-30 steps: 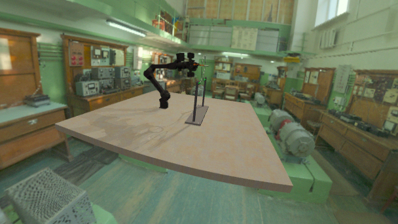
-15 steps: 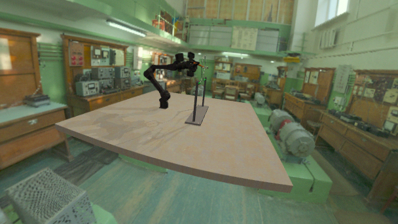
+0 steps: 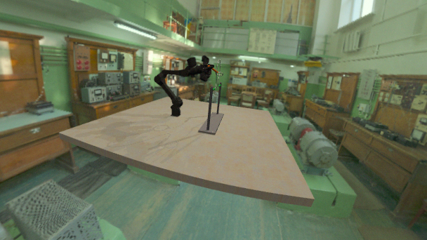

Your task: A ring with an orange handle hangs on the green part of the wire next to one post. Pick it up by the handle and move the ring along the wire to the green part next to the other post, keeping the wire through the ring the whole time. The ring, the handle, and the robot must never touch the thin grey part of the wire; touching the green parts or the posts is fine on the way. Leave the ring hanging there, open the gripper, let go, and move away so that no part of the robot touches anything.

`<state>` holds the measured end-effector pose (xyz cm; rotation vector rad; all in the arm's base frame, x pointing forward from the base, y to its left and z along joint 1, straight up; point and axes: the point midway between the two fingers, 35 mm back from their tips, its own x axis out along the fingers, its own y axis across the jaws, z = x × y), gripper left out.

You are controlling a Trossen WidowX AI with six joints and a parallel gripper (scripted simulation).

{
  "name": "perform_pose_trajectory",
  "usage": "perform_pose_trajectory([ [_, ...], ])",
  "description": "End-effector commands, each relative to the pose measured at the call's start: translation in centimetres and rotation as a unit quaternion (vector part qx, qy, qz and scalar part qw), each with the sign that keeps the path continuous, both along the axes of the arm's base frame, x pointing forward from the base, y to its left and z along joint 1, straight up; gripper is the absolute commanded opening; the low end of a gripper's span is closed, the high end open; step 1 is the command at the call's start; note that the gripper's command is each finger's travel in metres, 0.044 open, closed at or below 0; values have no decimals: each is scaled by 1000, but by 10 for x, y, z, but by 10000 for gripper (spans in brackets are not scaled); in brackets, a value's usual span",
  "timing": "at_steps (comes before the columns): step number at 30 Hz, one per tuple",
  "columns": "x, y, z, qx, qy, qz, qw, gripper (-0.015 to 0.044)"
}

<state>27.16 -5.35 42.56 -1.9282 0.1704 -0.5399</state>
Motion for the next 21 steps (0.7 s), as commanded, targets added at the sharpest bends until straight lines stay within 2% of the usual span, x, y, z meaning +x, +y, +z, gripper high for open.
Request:
perform_pose_trajectory([
  [1,0,1,-1,-29,2,0,1000,-150],
  [21,0,3,3,-112,0,-3,994,-150],
])
